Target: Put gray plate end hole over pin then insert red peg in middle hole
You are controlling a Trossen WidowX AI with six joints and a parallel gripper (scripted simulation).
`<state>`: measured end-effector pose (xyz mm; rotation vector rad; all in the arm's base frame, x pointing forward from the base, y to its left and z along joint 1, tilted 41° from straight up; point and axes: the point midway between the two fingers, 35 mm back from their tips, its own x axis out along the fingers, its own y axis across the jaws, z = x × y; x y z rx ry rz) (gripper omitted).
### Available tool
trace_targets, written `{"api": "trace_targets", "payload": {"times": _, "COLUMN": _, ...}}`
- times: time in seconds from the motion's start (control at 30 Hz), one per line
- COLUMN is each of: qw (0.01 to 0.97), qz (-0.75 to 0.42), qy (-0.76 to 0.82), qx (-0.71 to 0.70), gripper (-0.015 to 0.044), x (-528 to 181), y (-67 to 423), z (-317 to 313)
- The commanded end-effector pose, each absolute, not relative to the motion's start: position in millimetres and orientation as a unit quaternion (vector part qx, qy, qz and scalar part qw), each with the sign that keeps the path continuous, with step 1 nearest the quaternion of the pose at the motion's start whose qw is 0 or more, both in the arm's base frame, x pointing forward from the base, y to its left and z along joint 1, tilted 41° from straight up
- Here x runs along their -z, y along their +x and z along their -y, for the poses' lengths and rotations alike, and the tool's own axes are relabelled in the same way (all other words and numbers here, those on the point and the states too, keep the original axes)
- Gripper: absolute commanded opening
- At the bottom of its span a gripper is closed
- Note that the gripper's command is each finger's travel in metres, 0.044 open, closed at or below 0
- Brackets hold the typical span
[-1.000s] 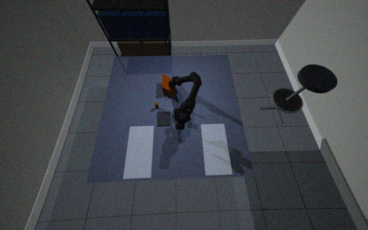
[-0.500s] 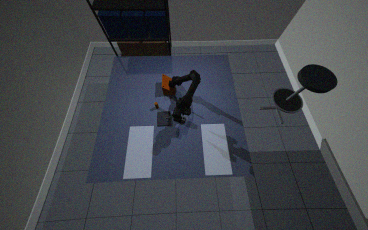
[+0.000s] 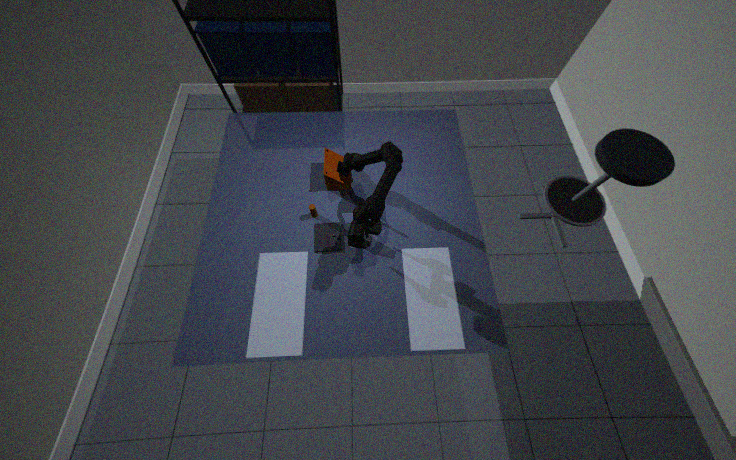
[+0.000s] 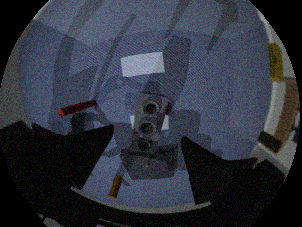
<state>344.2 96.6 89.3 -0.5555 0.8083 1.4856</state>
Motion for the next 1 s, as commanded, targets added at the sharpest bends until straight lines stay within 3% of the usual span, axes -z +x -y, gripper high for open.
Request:
{"api": "trace_targets", "payload": {"times": 0.0, "qw": 0.629, "qz": -0.356, "qy": -0.237, "qx": -0.649, "gripper": 0.0440, "x": -83.8, "y": 342.3, "z": -100.6}}
{"api": "trace_targets", "payload": {"times": 0.97, "qw": 0.630, "qz": -0.355, "qy": -0.236, "qx": -0.649, "gripper": 0.0440, "x": -48.7, "y": 337.3, "z": -132.2}}
